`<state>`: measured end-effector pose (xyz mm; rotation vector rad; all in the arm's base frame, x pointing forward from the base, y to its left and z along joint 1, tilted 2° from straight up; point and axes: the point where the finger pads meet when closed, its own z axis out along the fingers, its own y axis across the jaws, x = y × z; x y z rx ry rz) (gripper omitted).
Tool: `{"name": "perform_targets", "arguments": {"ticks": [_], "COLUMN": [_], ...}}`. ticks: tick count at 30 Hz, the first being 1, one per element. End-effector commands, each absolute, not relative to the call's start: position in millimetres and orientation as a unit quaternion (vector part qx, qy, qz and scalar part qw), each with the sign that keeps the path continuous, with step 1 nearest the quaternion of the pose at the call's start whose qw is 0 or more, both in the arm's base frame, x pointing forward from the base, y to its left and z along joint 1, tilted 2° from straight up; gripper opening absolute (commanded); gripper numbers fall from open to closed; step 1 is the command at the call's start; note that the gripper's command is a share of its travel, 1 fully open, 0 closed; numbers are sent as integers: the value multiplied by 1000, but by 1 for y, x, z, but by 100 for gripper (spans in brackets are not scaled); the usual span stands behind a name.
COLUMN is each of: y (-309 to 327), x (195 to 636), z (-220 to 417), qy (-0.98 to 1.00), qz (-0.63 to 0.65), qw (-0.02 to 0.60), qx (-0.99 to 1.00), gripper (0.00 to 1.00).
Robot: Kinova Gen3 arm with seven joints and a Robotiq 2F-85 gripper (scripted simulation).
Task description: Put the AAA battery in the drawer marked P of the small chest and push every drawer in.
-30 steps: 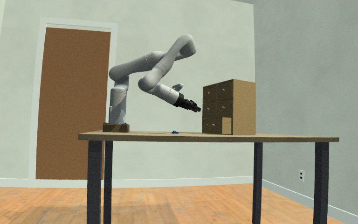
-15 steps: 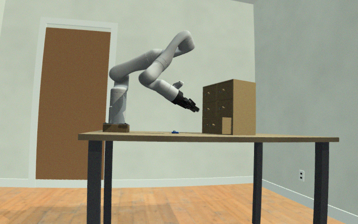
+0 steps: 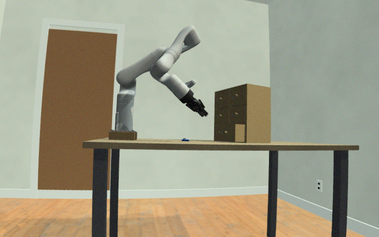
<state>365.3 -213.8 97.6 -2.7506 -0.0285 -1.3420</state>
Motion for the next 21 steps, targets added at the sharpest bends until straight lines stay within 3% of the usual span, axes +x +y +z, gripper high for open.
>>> {"name": "perform_targets", "arguments": {"ticks": [1,21], "y": [-208,-211], "x": [375,355], "z": [117,143], "qy": [-30,-36], "qz": [-431,-285], "qw": [36,32], "qx": [-901,-957], "gripper": [33,33]}}
